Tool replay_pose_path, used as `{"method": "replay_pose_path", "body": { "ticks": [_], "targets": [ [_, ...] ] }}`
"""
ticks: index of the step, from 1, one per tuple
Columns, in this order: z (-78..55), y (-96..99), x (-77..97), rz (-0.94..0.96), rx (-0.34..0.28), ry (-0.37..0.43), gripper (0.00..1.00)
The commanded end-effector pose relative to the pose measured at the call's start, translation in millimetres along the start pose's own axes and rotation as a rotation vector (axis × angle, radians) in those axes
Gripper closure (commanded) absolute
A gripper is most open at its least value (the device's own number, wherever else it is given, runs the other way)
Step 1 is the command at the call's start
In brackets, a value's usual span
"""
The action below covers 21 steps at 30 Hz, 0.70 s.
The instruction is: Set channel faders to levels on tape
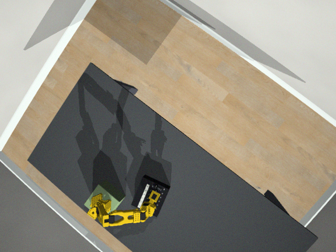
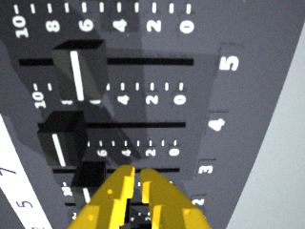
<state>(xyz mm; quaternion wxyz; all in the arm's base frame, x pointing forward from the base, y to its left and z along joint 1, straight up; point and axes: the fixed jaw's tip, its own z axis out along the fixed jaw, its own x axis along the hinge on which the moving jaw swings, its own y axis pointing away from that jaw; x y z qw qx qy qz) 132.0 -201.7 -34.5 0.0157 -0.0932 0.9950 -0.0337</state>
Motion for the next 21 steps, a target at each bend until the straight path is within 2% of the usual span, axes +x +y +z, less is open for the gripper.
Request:
{"method": "replay_pose_path", "body": {
  "ticks": [1,21],
  "targets": [
    [10.1,9.7,2.4,-0.015,-0.065,0.023,1.0],
    [10.9,0.9,3.1,-0.015,-0.065,0.023,1.0]
  ]
}}
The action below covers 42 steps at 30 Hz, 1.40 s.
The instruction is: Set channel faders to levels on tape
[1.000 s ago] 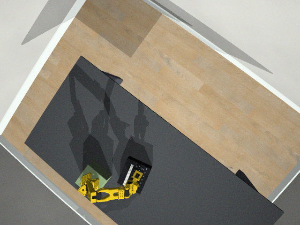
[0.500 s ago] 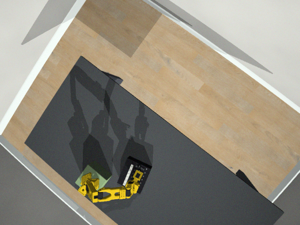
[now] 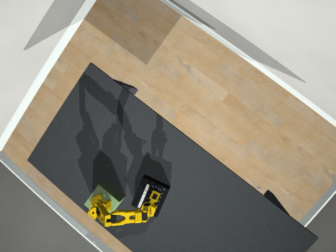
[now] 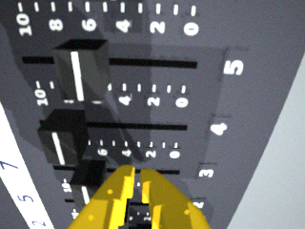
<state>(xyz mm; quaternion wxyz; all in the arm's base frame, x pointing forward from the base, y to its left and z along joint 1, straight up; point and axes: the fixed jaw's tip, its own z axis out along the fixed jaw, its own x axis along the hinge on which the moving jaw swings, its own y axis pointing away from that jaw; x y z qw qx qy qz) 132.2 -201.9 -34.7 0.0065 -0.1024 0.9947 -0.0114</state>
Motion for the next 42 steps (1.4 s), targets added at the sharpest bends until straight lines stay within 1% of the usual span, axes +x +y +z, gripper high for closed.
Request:
{"method": "replay_pose_path", "body": {
  "ticks": [1,11,35,42],
  "targets": [
    [10.8,0.5,3.2,0.004,-0.019,0.009,1.0],
    [9.1,-3.8,5.2,0.003,-0.019,0.009,1.0],
    [8.9,-3.9,5.2,0.003,-0.019,0.009,1.0],
    [5.7,-4.1,5.1,0.003,-0.019,0.009,1.0]
  ]
}}
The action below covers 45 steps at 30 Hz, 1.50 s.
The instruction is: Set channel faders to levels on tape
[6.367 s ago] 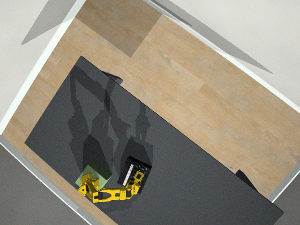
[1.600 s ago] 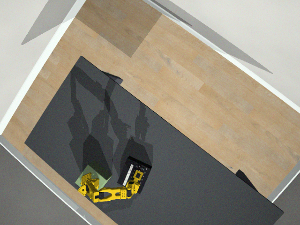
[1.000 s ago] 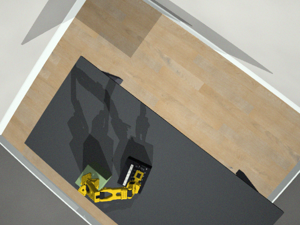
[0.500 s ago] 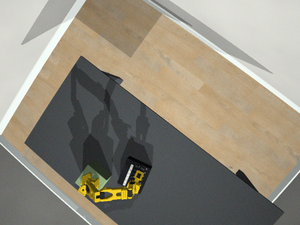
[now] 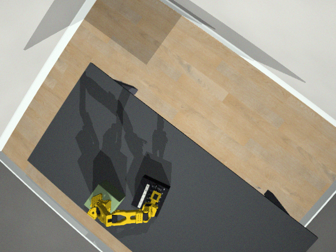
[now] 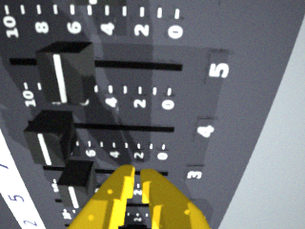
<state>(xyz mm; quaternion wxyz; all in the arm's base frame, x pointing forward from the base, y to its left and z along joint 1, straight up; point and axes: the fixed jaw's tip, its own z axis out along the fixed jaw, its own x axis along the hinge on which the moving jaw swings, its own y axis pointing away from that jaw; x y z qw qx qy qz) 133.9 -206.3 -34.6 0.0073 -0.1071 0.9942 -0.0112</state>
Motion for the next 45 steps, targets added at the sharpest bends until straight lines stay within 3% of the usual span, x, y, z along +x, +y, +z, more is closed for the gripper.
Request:
{"method": "replay_pose_path", "body": {
  "ticks": [1,27,37,45],
  "targets": [
    [4.8,0.5,6.0,0.013,-0.019,0.011,1.0],
    [-7.9,0.0,5.8,0.013,-0.019,0.011,1.0],
    [-23.2,-4.3,3.6,0.013,-0.019,0.011,1.0],
    [-23.5,-4.3,3.5,0.013,-0.019,0.011,1.0]
  ]
}}
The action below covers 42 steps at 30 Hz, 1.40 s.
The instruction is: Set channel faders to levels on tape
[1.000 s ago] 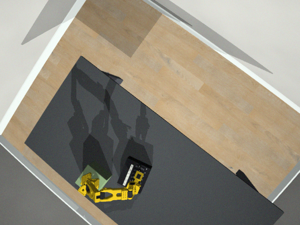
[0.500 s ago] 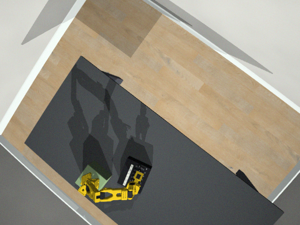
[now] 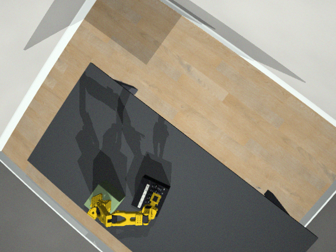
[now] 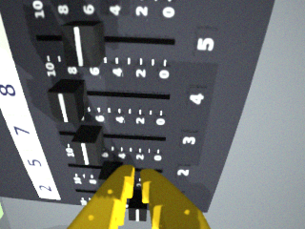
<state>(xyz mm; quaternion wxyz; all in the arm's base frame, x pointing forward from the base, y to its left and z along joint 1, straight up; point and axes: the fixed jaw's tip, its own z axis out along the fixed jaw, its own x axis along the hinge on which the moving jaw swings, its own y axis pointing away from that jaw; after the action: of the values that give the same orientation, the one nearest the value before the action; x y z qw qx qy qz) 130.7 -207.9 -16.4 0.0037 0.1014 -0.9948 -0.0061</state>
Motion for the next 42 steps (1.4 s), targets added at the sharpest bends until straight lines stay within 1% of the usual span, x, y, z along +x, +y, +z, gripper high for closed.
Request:
{"method": "replay_pose_path", "body": {
  "ticks": [1,19,28,30,37,42],
  "targets": [
    [-5.4,-2.8,0.4,0.001,0.018,-0.008,1.0],
    [-6.7,-2.9,0.4,0.001,0.018,-0.008,1.0],
    [-17.3,-3.4,0.5,0.001,0.018,-0.008,1.0],
    [-17.3,-3.4,0.5,0.001,0.018,-0.008,1.0],
    [-26.4,-3.4,0.8,0.001,0.018,-0.008,1.0],
    [-29.2,-3.4,0.9,0.001,0.018,-0.008,1.0]
  ]
}}
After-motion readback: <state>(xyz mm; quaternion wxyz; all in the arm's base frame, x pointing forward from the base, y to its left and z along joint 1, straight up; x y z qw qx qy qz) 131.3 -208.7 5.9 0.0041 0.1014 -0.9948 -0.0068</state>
